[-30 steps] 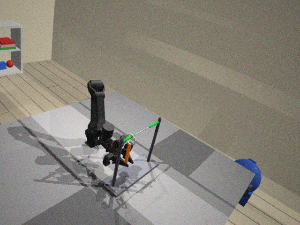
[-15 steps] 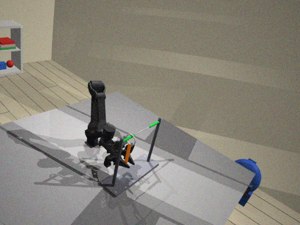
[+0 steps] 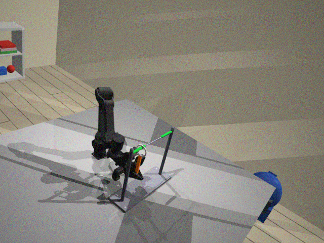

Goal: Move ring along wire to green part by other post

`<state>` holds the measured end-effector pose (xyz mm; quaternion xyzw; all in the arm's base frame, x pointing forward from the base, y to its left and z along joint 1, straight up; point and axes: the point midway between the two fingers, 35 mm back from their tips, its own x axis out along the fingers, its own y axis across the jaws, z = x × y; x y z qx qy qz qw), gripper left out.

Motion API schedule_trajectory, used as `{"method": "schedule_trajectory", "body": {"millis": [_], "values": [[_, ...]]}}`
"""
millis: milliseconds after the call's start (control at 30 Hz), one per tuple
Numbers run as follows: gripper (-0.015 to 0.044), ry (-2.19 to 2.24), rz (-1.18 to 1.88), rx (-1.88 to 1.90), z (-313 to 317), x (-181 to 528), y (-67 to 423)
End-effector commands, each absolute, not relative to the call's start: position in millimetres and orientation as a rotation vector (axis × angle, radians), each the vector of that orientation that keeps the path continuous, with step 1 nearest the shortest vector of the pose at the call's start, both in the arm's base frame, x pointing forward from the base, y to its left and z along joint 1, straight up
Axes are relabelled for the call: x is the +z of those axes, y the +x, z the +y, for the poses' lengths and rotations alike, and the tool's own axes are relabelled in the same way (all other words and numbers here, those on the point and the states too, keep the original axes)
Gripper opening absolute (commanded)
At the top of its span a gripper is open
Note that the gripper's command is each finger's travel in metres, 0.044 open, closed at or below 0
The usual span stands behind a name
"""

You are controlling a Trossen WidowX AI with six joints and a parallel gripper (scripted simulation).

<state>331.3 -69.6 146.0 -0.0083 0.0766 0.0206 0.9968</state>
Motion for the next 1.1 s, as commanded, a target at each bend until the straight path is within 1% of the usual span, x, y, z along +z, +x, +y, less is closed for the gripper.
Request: {"method": "schedule_trajectory", "body": {"millis": [0,100,1067], "values": [[-0.0076,-0.017,0.153,0.041,-69.6,146.0,331.3],[-0.0150,-0.017,0.153,0.041,-69.6,146.0,331.3],[-0.0150,-0.017,0.153,0.041,-68.0,163.0,331.1]]}}
